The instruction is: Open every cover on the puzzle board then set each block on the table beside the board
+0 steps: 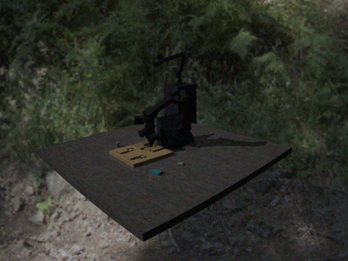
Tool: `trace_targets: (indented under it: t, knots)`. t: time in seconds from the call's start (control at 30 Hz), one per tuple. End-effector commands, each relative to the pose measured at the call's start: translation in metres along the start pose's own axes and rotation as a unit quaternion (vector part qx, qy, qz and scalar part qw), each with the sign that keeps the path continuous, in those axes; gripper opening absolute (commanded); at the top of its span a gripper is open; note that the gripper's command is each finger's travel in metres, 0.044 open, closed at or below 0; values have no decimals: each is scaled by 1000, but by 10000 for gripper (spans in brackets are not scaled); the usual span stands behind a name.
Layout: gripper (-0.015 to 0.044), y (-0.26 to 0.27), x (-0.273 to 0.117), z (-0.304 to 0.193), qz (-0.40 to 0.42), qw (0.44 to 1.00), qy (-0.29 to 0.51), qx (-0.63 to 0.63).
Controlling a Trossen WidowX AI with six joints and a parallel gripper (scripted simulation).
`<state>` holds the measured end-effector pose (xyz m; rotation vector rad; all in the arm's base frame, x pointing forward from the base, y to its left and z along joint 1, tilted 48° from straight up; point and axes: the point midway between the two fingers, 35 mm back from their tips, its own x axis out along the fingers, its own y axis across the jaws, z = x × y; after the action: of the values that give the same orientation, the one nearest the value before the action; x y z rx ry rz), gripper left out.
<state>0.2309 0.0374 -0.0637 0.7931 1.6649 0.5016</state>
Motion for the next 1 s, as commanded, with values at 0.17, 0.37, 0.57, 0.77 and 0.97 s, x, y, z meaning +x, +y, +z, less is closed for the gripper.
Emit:
trace_targets:
  t: [0.17,0.37,0.57,0.77,0.97]
  knots:
    - [0,0,0,0,0,1000,0,0]
    - [0,-1,-5,0,0,1000,0,-1]
    - [26,-1,-7,-1,3,1000,2,2]
    - [144,-3,-37,1,0,1000,1,0]
    - [144,-3,-64,0,0,1000,1,-3]
